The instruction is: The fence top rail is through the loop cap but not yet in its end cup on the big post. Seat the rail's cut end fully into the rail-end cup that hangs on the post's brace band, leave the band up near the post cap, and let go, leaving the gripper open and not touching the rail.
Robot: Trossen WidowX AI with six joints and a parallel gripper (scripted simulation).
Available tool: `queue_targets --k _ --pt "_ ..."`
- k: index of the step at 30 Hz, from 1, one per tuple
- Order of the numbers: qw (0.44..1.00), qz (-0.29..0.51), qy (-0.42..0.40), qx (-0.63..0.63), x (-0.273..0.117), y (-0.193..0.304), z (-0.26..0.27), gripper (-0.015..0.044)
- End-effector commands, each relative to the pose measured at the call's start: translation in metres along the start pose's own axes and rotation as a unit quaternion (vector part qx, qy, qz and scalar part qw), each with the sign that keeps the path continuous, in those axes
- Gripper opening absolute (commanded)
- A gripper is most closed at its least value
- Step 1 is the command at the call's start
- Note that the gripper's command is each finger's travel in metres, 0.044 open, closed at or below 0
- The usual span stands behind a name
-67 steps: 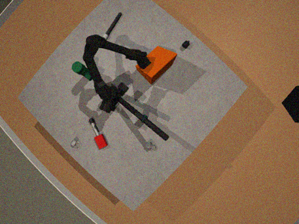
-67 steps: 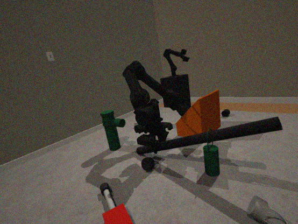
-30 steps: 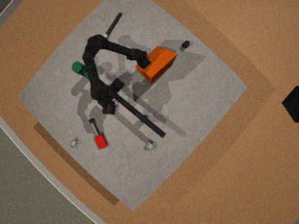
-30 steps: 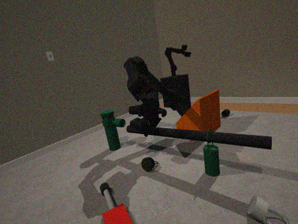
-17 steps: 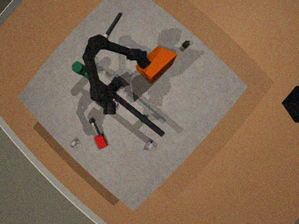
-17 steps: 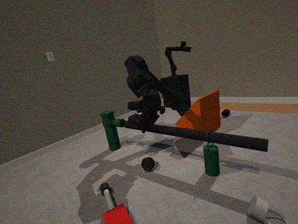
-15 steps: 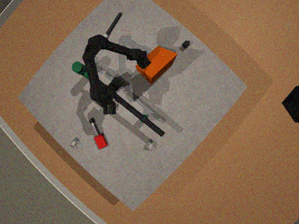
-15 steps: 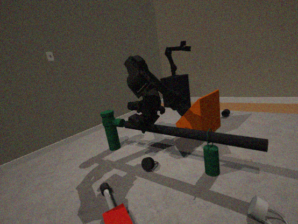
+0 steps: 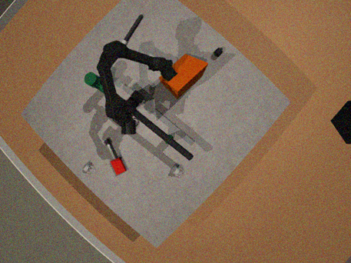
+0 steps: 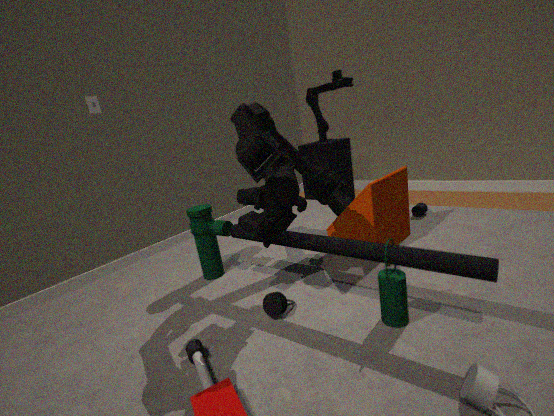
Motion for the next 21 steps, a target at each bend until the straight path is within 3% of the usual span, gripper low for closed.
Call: queue_targets --k 1,21 --pt "1.0 0.0 -0.001 0.0 -0.0026 -0.0022 0.0022 0.0" --pt "1.0 0.0 -0.001 0.0 -0.0057 -0.0055 0.0073 0.0"
Point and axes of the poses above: the point midway between the two fingers, 35 mm back from their tips, its own x axis out along the fingers, its own z axis across the jaws, y = z × x, the point moved 8 cm from there along -x, back along the fingers, and after that the axes turned 3 degrees about x, right-handed, at the moved point
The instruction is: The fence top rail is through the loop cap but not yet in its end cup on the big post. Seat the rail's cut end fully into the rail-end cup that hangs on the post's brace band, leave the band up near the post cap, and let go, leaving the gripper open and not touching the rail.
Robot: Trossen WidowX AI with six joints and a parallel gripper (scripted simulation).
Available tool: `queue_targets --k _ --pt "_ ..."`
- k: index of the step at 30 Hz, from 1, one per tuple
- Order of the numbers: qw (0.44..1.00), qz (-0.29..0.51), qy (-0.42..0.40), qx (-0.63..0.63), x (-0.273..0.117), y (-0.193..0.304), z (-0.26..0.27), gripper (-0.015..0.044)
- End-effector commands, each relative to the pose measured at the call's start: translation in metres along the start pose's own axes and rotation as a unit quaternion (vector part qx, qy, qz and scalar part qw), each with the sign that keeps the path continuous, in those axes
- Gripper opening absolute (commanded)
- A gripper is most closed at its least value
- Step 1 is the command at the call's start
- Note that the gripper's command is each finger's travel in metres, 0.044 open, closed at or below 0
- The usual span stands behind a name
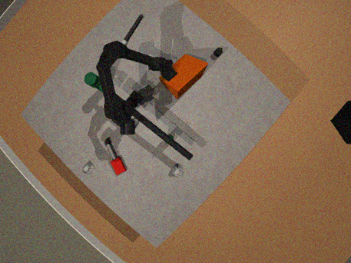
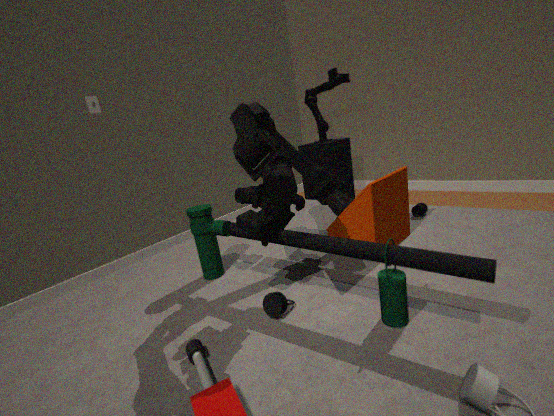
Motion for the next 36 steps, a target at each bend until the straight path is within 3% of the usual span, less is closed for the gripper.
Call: queue_targets --k 1,36 --pt "1.0 0.001 -0.004 0.004 -0.002 -0.002 0.004 0.0" --pt "1.0 -0.001 0.0 0.0 0.007 -0.022 0.002 0.0"
Point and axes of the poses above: the point midway between the two fingers, 35 mm back from their tips, its own x axis out along the fingers, its own z axis across the jaws, y = z × x, the point moved 8 cm from there along -x, back along the fingers, and after that the axes turned 3 degrees about x, right-handed, at the moved point
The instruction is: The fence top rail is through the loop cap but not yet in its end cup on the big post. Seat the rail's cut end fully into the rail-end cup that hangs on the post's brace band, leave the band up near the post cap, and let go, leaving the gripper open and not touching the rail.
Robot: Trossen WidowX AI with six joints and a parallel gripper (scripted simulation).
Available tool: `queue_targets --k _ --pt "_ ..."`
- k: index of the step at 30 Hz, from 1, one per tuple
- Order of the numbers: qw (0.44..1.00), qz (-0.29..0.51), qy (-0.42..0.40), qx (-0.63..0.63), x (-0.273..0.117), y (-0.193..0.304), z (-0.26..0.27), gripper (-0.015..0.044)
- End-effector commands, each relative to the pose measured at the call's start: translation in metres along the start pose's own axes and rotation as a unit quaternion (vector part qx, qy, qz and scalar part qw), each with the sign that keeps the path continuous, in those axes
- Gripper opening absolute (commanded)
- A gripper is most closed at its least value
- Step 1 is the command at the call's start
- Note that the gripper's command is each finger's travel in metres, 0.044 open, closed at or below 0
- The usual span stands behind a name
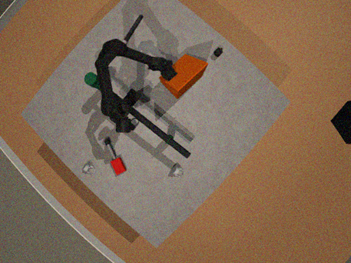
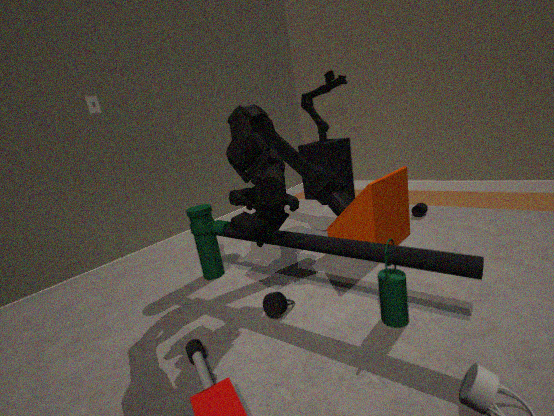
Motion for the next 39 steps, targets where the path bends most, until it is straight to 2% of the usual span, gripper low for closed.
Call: queue_targets --k 1,39 --pt "1.0 -0.006 -0.006 0.002 -0.0017 -0.0067 -0.0004 0.0" --pt "1.0 -0.001 0.0 -0.001 -0.0005 -0.0006 0.0003 0.0"
Point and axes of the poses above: the point midway between the two fingers, 35 mm back from their tips, its own x axis out along the fingers, its own z axis across the jaws, y = z × x, the point moved 8 cm from there along -x, back along the fingers, and after that the axes turned 3 degrees about x, right-handed, at the moved point
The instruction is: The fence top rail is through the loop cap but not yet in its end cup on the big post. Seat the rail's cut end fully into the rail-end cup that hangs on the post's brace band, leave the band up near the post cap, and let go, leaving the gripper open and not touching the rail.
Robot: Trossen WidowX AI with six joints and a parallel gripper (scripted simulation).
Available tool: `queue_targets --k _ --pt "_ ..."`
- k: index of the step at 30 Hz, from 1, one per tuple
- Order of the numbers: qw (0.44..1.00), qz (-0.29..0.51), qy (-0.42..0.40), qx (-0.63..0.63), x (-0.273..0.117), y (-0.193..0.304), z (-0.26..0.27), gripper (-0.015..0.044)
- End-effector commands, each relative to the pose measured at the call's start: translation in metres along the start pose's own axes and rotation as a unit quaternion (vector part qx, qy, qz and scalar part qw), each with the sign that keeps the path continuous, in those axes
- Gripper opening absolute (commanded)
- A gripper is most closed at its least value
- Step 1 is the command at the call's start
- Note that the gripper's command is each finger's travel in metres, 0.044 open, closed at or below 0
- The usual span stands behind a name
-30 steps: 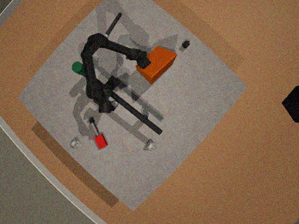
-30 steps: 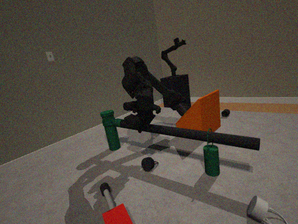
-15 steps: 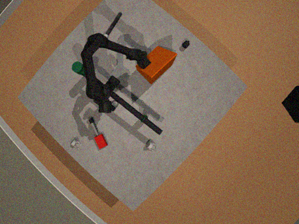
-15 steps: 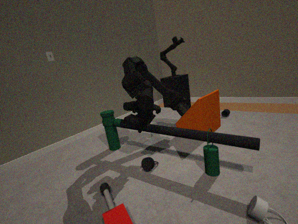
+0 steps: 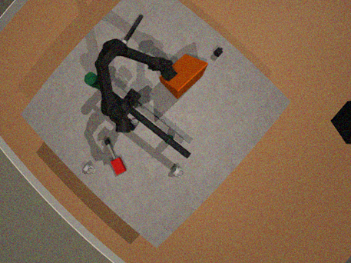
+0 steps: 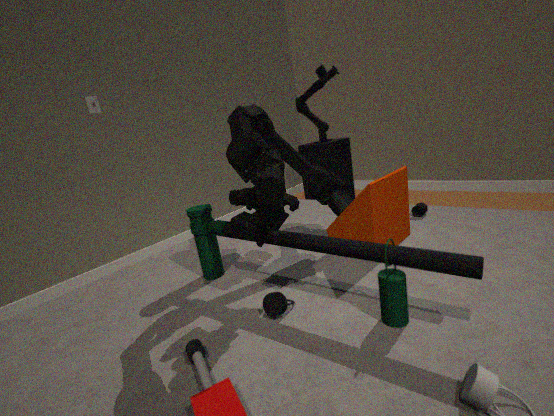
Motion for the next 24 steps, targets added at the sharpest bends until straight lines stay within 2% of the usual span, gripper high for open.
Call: queue_targets --k 1,24 --pt "1.0 -0.002 -0.001 0.0 -0.0007 -0.0007 0.0004 0.0" --pt "1.0 -0.005 -0.001 -0.002 -0.0018 -0.0022 0.0012 0.0"
Point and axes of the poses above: the point midway between the two fingers, 35 mm back from their tips, its own x axis out along the fingers, its own z axis across the jaws, y = z × x, the point moved 8 cm from there along -x, back along the fingers, and after that the axes turned 3 degrees about x, right-handed, at the moved point
